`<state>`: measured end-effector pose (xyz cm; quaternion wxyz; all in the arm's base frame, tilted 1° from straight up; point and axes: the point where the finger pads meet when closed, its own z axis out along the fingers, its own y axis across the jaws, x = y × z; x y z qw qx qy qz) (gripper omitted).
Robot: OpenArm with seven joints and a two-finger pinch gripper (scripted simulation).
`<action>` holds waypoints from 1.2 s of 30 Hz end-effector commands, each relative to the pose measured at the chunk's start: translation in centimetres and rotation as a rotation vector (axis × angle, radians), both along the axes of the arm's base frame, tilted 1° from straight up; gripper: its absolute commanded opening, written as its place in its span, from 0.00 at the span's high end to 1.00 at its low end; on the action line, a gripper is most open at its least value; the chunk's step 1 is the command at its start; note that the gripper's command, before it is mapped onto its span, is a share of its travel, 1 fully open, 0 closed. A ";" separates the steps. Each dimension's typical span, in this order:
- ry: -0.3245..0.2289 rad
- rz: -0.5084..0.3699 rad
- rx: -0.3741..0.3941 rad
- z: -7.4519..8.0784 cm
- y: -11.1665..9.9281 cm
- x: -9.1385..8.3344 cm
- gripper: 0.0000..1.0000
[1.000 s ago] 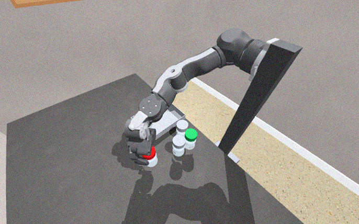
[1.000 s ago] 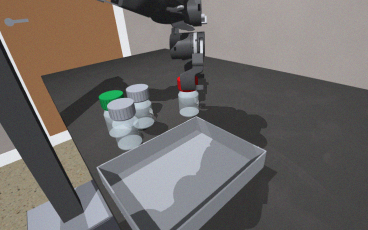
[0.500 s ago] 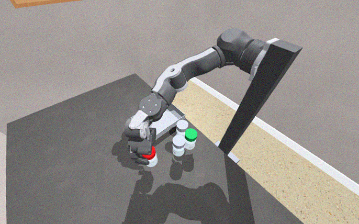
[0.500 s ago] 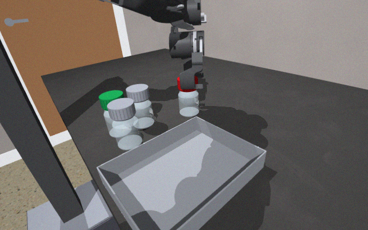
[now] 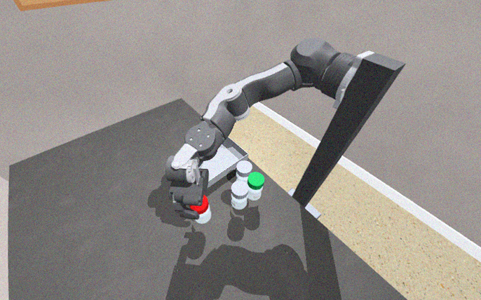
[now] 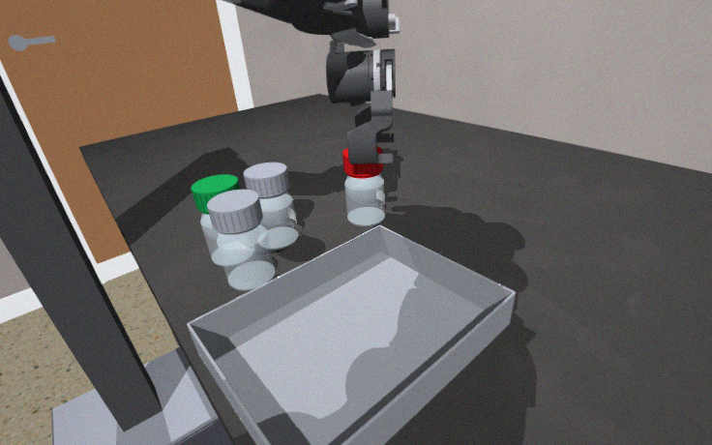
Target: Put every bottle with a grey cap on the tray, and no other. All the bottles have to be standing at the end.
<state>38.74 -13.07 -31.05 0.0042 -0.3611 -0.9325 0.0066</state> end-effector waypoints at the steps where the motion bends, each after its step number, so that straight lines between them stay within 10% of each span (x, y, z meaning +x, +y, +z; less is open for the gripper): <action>1: -0.004 -0.006 0.001 0.4 0.0 0.2 0.48; 15: -0.004 -0.012 0.001 1.3 0.0 0.2 0.48; 25: -0.004 -0.009 0.001 6.1 0.0 0.2 0.48; 36: -0.006 -0.007 0.002 7.0 0.0 0.3 0.48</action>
